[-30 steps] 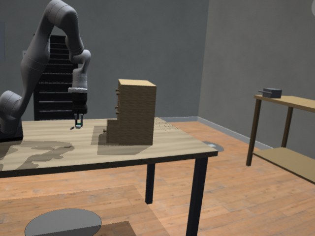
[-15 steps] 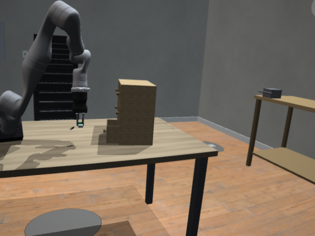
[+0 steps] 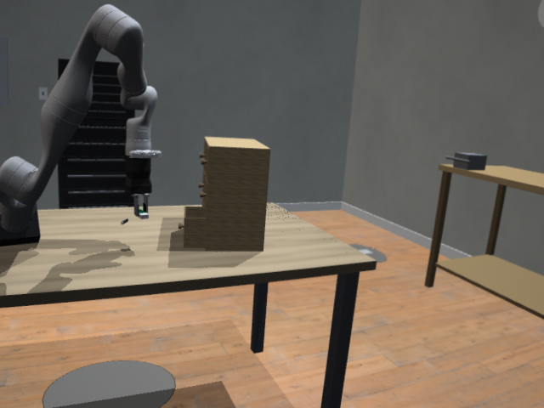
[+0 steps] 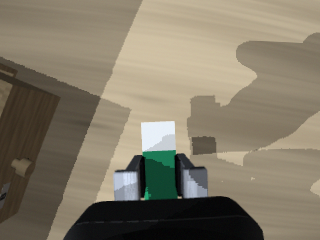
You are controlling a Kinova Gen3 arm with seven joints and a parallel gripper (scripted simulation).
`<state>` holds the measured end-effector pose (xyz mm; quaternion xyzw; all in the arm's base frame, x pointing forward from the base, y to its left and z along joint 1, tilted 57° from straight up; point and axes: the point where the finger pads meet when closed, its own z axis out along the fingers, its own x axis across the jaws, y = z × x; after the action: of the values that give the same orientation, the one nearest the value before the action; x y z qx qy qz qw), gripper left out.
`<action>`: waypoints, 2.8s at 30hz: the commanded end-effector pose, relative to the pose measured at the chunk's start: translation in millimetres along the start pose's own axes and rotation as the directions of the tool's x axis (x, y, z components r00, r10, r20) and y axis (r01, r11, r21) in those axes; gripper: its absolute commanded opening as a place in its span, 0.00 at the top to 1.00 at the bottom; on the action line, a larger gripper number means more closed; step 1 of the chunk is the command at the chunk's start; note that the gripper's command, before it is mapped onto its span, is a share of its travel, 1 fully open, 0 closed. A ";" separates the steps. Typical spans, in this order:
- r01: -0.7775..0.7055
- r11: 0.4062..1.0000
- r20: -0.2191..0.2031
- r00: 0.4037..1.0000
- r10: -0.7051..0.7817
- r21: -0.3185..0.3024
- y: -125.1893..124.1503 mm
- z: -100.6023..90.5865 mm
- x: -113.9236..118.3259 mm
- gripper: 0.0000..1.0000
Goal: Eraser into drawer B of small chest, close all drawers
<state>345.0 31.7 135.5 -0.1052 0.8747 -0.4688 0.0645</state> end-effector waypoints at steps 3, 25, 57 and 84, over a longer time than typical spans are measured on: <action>0.112 0.994 -0.005 0.994 -0.112 0.007 5.2 1.0 -6.2 0.55; 0.499 0.867 -0.007 0.867 -0.499 0.004 30.5 1.2 -27.1 0.55; 0.817 0.576 -0.010 0.576 -0.817 0.001 57.6 2.0 -48.9 0.55; 0.899 0.439 -0.009 0.439 -0.899 -0.001 67.3 2.0 -57.2 0.55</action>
<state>391.6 79.5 79.1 -0.5449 0.6913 -0.4338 -0.1924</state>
